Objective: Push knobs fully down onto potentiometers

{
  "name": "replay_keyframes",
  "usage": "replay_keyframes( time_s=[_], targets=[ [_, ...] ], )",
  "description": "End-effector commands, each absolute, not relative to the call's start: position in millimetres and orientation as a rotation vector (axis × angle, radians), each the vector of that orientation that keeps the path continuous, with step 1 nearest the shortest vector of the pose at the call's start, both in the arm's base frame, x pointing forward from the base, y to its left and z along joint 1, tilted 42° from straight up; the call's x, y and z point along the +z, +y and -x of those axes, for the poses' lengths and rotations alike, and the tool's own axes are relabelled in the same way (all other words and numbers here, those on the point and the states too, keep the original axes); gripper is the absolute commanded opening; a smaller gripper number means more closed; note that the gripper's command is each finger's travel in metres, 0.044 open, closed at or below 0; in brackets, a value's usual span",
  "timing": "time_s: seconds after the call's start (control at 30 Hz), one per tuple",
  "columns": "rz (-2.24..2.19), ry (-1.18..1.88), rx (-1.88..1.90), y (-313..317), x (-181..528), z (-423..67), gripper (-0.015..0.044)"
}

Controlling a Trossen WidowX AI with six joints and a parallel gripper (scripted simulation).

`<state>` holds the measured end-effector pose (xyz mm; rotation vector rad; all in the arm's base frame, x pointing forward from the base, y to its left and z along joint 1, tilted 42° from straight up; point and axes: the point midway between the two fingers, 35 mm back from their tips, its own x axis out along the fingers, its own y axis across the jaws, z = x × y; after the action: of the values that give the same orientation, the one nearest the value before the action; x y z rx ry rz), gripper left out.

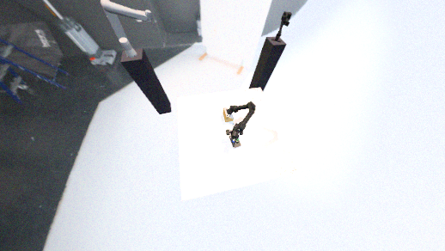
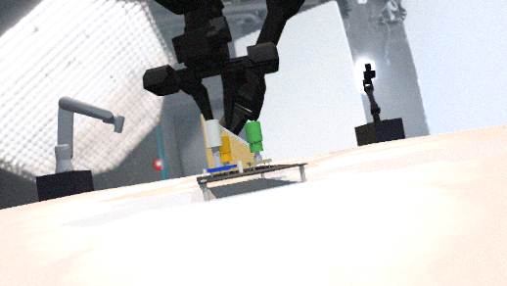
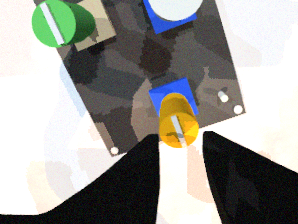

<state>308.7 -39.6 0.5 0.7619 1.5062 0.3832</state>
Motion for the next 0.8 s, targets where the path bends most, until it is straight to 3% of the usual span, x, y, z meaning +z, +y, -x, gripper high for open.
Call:
replay_keyframes(
  time_s=[0.0,0.03,0.3,0.77],
  targets=[
    [-0.763,1.505,0.382,-40,0,-309,0.0184],
    [-0.763,1.505,0.382,-40,0,-309,0.021],
    [-0.747,1.482,0.269,-59,0,-315,0.0],
    [-1.14,1.583,-0.069,-55,19,-334,0.0]
  ],
)
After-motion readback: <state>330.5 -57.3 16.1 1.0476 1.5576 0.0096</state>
